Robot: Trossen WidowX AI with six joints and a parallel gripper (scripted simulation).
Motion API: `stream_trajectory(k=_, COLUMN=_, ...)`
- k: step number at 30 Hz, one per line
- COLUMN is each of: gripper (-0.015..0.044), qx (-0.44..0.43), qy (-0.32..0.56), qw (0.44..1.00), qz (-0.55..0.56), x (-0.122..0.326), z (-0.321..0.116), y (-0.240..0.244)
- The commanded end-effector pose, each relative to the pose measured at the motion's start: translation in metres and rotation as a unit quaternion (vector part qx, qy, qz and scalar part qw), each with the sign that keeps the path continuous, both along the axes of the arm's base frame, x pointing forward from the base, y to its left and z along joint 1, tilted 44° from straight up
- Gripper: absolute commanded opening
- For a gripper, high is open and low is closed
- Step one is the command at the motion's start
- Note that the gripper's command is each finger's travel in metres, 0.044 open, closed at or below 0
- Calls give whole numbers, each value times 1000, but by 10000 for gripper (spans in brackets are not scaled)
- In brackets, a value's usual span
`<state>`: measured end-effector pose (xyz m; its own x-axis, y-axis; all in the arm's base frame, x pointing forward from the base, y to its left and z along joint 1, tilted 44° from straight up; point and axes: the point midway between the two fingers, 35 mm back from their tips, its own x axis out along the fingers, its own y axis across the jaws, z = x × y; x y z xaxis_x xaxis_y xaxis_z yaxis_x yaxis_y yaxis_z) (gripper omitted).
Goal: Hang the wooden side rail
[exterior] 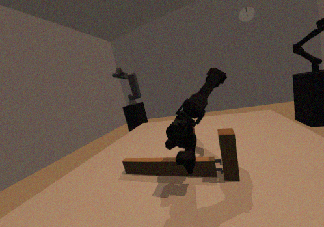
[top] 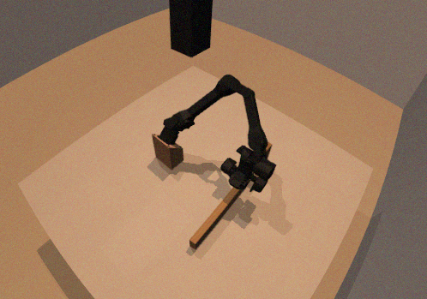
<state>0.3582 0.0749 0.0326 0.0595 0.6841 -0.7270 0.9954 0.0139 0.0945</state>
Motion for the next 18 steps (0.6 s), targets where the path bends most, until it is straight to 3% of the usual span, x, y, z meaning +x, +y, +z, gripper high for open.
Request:
stream_trajectory(k=1, gripper=440, qx=3, qy=3, qw=1000, qz=-1, x=-1, z=-5, y=5)
stream_trajectory(k=13, gripper=440, qx=4, qy=3, qw=1000, qz=-1, x=-2, z=-17, y=17)
stream_trajectory(k=18, gripper=309, qx=4, qy=3, qw=1000, qz=-1, x=-2, z=-17, y=17)
